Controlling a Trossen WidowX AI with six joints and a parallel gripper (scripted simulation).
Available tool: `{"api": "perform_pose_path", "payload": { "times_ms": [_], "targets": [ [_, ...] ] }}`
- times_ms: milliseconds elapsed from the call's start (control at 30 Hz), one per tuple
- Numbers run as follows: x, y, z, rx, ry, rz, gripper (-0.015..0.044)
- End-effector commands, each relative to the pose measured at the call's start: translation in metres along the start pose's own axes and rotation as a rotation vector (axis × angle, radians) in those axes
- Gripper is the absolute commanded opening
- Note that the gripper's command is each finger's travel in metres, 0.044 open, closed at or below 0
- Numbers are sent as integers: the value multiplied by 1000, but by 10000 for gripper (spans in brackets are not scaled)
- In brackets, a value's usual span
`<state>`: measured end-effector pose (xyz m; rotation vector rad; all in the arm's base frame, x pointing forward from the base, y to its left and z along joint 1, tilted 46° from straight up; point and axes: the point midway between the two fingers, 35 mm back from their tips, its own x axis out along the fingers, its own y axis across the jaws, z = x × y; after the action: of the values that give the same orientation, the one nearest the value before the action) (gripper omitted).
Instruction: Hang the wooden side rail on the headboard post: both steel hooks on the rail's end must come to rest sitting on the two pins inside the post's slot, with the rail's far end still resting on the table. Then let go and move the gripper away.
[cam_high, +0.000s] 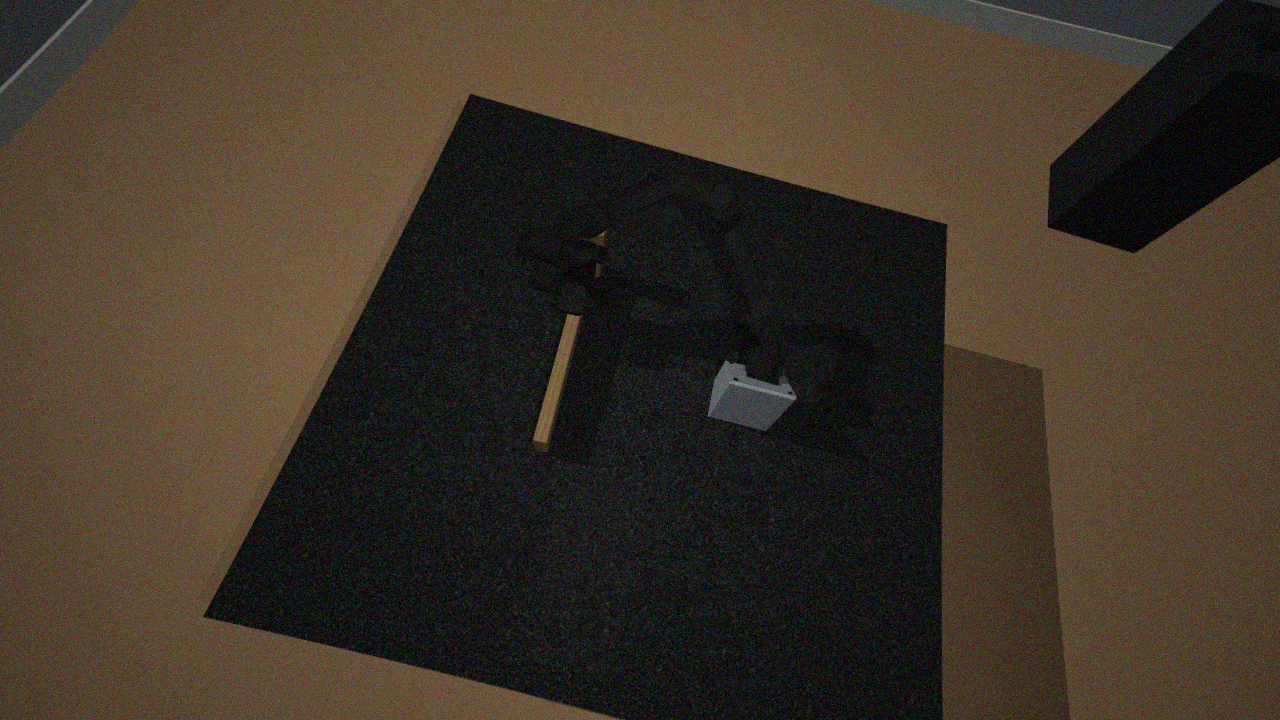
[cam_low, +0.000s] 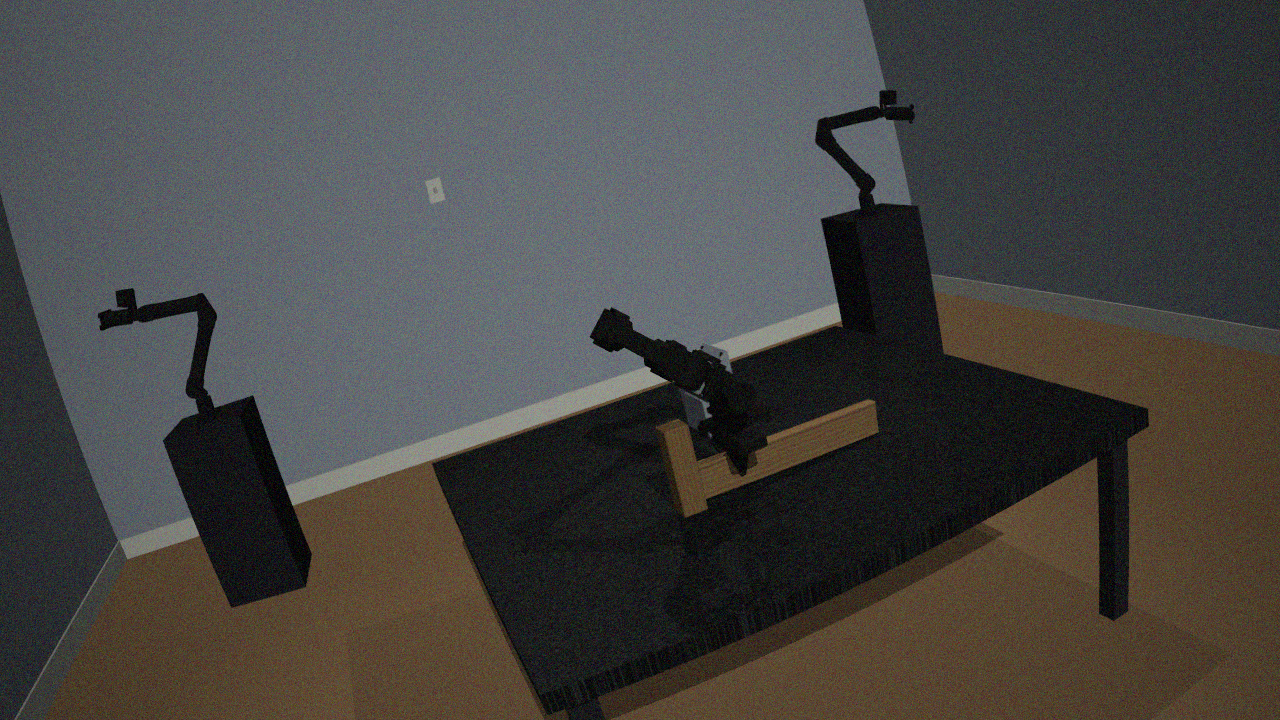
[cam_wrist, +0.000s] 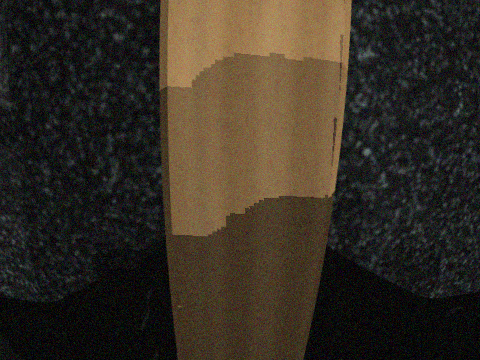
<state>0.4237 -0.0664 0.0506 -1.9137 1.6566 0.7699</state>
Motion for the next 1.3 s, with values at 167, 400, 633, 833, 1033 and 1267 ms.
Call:
{"api": "perform_pose_path", "payload": {
  "times_ms": [167,400,633,833,1033,1267],
  "targets": [
    [-2,-1,-3,1,7,-8,0],
    [0,-1,-3,1,7,-8,0],
    [1,-1,-3,1,7,-8,0],
    [2,-1,-3,1,7,-8,0],
    [3,-1,-3,1,7,-8,0],
    [4,-1,-3,1,7,-8,0]
  ]
}}
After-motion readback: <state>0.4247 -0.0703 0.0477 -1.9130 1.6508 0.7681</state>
